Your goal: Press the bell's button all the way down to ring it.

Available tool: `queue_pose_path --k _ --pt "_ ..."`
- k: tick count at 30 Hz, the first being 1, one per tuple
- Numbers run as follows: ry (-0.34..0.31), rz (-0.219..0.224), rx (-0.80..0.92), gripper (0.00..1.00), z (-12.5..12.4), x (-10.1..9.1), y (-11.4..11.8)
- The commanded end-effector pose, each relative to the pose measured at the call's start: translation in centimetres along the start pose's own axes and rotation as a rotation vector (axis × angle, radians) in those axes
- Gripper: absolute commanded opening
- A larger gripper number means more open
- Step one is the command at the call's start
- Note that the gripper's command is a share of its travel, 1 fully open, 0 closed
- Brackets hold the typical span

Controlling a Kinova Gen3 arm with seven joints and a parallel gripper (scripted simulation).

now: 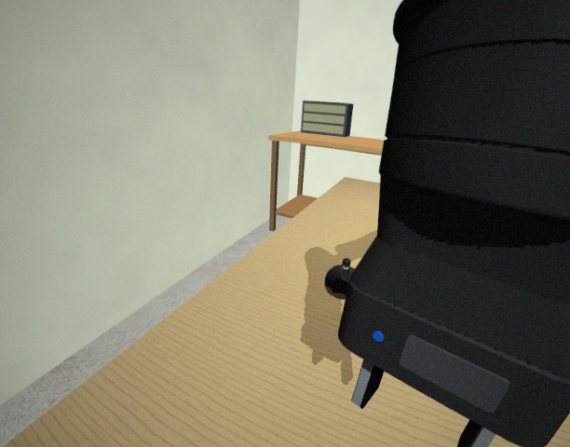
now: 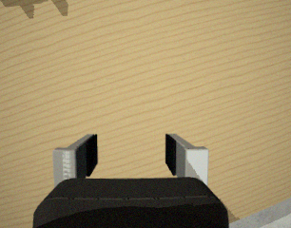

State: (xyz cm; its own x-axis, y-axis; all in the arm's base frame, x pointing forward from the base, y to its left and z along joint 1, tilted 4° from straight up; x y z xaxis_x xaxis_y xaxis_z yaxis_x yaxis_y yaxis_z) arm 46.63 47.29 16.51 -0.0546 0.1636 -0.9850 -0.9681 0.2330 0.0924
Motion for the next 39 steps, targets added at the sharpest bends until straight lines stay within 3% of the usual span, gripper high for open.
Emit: queue_pose_path --k 1,21,32,34,35,39 --pt "-0.003 -0.002 0.000 1.00 0.1 -0.2 0.0" --pt "0.000 -0.004 0.011 1.00 -0.4 -0.1 -0.5" --pt "0.033 -0.030 0.184 1.00 -9.4 0.9 -7.8" --pt "0.033 -0.030 0.184 1.00 -9.4 0.9 -7.8" --pt "0.040 -0.034 0.221 1.00 -11.5 1.1 -9.0" --pt "0.051 -0.041 0.286 1.00 -15.1 1.4 -11.0"
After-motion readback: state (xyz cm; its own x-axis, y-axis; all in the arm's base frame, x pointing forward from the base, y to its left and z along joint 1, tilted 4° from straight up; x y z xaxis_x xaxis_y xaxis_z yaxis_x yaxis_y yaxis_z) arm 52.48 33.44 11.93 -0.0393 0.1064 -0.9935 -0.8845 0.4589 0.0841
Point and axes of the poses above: the point where the finger pads meet when closed, its own x axis out along the fingers, its own y axis across the jaws, z = x × y, the point moved 1 cm from there along -x, back along the fingers, and after that the axes turned 12 degrees about -x, right-handed, at the moved point
